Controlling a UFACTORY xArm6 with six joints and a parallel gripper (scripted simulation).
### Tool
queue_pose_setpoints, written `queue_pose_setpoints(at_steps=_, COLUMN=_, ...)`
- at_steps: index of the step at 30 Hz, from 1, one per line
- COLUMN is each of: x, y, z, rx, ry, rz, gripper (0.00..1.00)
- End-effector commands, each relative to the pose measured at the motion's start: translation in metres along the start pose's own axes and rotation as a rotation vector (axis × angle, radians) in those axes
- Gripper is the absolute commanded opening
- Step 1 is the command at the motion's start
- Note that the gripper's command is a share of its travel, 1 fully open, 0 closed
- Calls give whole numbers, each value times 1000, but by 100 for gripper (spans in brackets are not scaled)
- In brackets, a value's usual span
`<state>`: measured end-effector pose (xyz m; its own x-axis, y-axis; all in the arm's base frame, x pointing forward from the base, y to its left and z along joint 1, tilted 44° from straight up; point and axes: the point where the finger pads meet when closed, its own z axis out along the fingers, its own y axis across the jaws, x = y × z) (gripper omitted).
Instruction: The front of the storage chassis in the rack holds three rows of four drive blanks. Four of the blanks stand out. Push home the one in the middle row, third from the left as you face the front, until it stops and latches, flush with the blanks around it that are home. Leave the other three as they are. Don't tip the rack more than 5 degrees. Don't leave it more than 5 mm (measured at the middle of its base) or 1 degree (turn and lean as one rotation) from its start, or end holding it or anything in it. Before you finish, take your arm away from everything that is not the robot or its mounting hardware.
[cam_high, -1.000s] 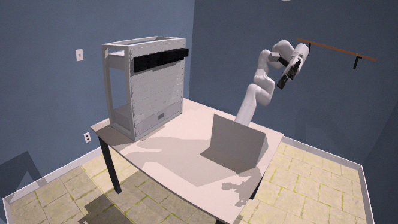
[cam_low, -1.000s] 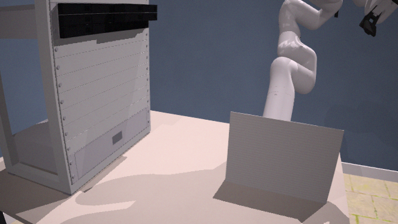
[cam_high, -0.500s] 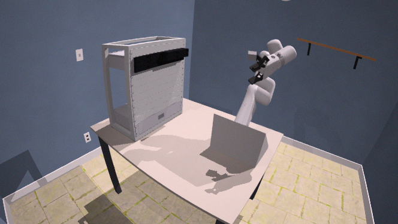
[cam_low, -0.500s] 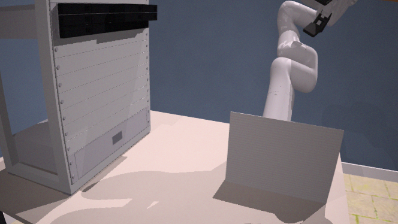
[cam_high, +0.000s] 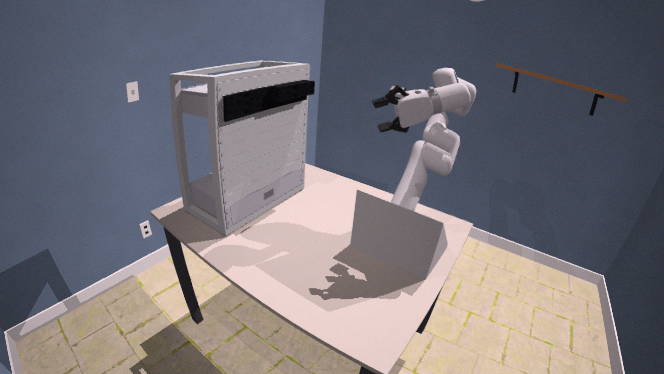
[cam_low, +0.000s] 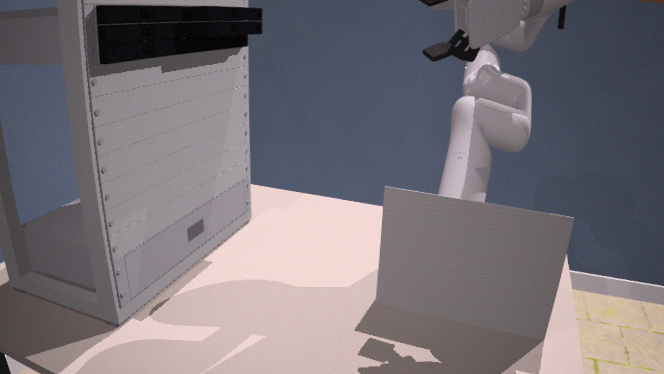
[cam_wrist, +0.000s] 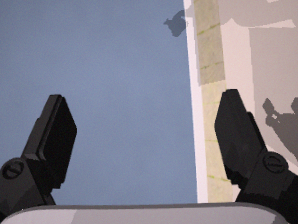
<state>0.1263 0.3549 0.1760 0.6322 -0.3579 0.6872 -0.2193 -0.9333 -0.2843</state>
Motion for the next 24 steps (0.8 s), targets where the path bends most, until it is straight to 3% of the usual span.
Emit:
queue_pose_setpoints(at_steps=1, x=39, y=7, z=25, rx=8, ry=120, rz=88, gripper=100)
queue_pose_setpoints(at_steps=11, x=122, y=28, z=61, rx=67, ry=374, rz=270, gripper=100)
queue_pose_setpoints(at_steps=13, x=122, y=28, z=61, rx=67, ry=374, rz=270, gripper=100)
queue_pose_setpoints(at_steps=24, x=184, y=45, z=75, rx=158, ry=560, rz=402, gripper=100)
